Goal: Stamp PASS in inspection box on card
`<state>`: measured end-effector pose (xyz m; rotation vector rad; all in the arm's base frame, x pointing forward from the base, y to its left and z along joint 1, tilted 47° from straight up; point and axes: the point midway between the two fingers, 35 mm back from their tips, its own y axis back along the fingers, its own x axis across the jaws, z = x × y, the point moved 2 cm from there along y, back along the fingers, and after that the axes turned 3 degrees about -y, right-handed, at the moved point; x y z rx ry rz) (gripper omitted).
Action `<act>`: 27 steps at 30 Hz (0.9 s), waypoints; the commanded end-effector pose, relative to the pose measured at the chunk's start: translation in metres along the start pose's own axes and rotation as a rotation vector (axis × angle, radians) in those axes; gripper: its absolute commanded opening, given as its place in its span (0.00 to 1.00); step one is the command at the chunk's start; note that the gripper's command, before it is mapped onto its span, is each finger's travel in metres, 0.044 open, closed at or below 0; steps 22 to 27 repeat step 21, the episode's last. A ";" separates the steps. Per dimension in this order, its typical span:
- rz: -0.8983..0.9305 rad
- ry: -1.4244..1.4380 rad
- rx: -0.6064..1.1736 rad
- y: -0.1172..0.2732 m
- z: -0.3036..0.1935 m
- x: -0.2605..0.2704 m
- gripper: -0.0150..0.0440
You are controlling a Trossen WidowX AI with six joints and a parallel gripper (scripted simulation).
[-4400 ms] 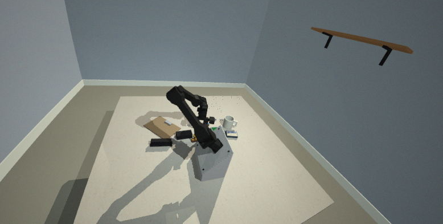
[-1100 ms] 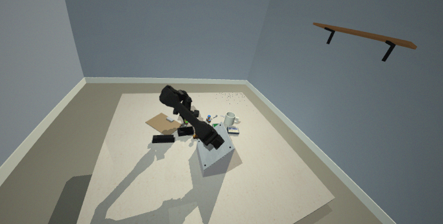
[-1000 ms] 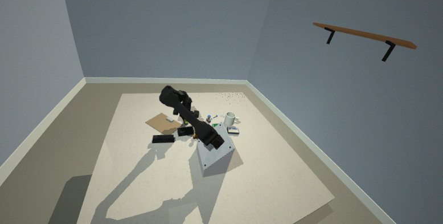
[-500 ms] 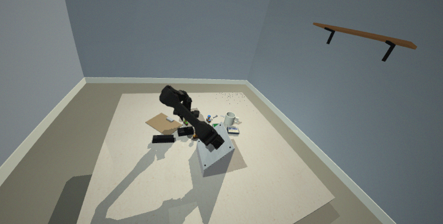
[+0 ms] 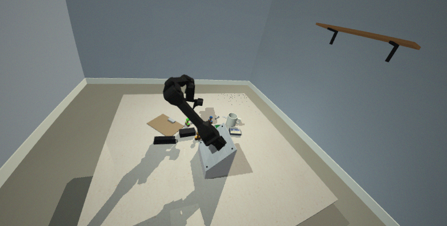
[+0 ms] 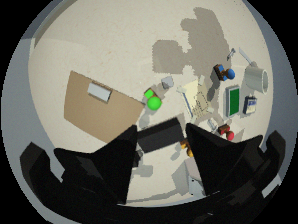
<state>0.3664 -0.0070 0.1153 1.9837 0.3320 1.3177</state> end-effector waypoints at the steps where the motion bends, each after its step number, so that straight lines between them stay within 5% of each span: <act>1: 0.004 0.009 0.003 0.003 -0.001 0.002 0.68; 27: -0.001 0.003 0.003 0.002 -0.001 0.001 0.68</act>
